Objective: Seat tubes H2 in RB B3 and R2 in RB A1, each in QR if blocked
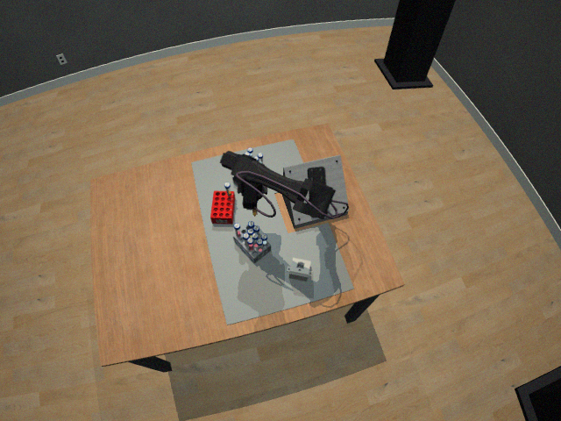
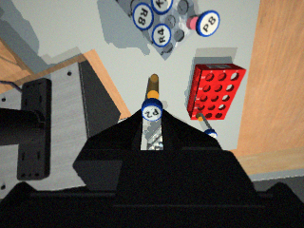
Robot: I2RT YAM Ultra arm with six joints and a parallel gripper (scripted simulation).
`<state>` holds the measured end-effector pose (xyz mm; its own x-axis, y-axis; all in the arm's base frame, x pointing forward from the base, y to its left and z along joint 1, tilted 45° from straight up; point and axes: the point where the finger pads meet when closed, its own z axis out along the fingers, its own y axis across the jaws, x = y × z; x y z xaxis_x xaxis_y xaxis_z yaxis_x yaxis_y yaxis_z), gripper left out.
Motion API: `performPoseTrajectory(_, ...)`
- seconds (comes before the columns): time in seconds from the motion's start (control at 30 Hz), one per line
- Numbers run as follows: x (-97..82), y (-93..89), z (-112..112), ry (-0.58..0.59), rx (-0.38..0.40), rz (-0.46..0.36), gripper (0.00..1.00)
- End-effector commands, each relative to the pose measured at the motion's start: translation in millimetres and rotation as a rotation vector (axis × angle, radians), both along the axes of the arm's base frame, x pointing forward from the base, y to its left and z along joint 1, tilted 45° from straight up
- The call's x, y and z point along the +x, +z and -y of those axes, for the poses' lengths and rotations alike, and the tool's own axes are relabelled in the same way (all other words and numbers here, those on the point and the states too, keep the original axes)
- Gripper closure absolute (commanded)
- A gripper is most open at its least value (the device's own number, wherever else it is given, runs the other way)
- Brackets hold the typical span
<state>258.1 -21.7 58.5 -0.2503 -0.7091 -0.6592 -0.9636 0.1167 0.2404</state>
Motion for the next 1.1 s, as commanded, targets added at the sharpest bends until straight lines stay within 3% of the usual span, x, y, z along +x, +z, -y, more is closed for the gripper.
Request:
performPoseTrajectory(0.0,-3.8,11.2,-6.2,-0.026,0.02,-0.008,1.0)
performPoseTrajectory(0.1,-7.9,16.8,-9.6,-0.033,0.02,-0.008,1.0)
performPoseTrajectory(0.13,2.7,21.7,-7.5,-0.025,0.004,0.023,1.0)
performPoseTrajectory(0.2,7.4,23.8,-7.9,-0.025,0.001,0.03,1.0)
performPoseTrajectory(0.27,9.0,17.1,-9.9,-0.026,0.016,-0.001,1.0)
performPoseTrajectory(1.07,40.4,27.9,-24.5,-0.027,0.017,-0.003,1.0)
